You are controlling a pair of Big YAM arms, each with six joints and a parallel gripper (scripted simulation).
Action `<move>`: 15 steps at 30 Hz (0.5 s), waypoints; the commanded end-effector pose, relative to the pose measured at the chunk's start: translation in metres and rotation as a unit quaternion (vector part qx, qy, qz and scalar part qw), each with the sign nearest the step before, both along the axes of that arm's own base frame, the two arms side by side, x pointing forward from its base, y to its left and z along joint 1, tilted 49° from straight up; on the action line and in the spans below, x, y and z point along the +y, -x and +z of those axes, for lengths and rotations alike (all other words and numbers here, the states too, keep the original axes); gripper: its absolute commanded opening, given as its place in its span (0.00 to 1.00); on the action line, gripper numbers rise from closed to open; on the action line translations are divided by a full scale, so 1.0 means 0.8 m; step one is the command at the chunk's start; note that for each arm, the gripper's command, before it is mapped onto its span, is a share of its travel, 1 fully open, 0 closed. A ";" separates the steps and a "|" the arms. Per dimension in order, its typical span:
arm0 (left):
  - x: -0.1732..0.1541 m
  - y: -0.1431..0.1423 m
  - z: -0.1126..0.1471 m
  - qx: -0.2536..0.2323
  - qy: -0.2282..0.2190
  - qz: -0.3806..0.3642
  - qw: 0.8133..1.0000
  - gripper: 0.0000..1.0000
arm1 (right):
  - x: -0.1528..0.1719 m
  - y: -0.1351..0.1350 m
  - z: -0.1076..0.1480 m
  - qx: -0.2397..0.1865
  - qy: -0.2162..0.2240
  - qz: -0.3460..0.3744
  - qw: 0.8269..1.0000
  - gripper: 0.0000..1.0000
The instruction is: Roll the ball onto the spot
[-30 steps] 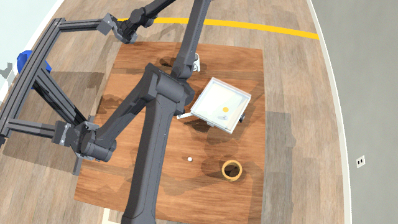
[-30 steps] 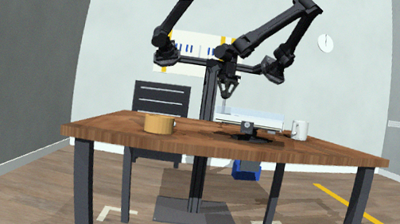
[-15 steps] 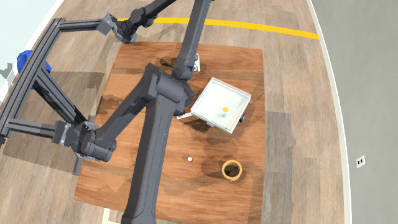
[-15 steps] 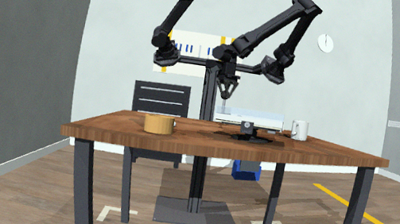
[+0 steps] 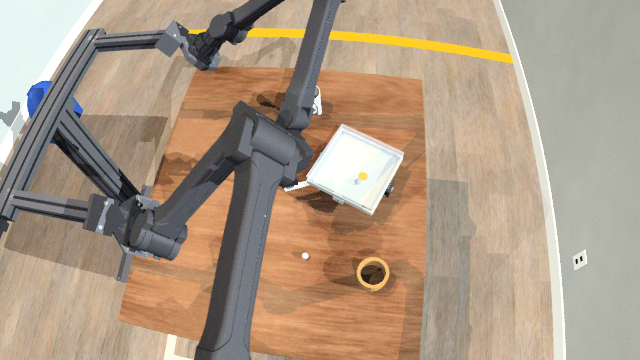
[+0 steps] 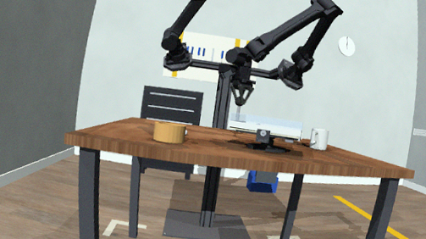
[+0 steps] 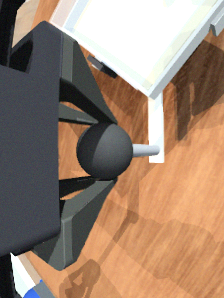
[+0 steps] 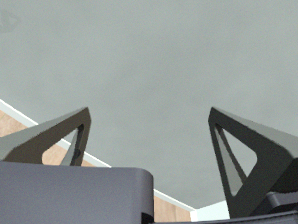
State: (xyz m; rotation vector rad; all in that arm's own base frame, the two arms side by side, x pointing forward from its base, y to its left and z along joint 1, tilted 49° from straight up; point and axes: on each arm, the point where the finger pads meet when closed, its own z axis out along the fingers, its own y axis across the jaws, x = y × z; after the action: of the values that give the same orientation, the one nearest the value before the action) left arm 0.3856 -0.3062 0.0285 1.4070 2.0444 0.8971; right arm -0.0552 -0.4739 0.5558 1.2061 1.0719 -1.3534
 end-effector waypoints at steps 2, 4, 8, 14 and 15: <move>-0.031 -0.002 0.007 0.000 0.002 -0.019 1.000 0.00 | 0.015 0.010 0.046 0.004 0.038 -0.008 0.999 1.00; -0.032 -0.002 0.007 -0.001 0.003 -0.019 1.000 0.00 | 0.015 0.010 0.046 0.004 0.038 -0.008 0.999 1.00; -0.035 -0.003 0.008 -0.002 0.004 -0.019 1.000 0.00 | 0.015 0.010 0.046 0.004 0.038 -0.008 0.999 1.00; -0.037 -0.003 0.010 -0.002 0.005 -0.019 1.000 0.00 | 0.015 0.010 0.046 0.004 0.038 -0.008 0.999 1.00; -0.037 -0.003 0.010 -0.003 0.005 -0.019 1.000 0.00 | 0.015 0.010 0.046 0.004 0.038 -0.008 0.999 1.00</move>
State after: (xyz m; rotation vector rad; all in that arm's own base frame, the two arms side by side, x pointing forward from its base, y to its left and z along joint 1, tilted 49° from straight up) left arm 0.3856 -0.3071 0.0291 1.4070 2.0501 0.9017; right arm -0.0552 -0.4739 0.5558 1.2061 1.0719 -1.3534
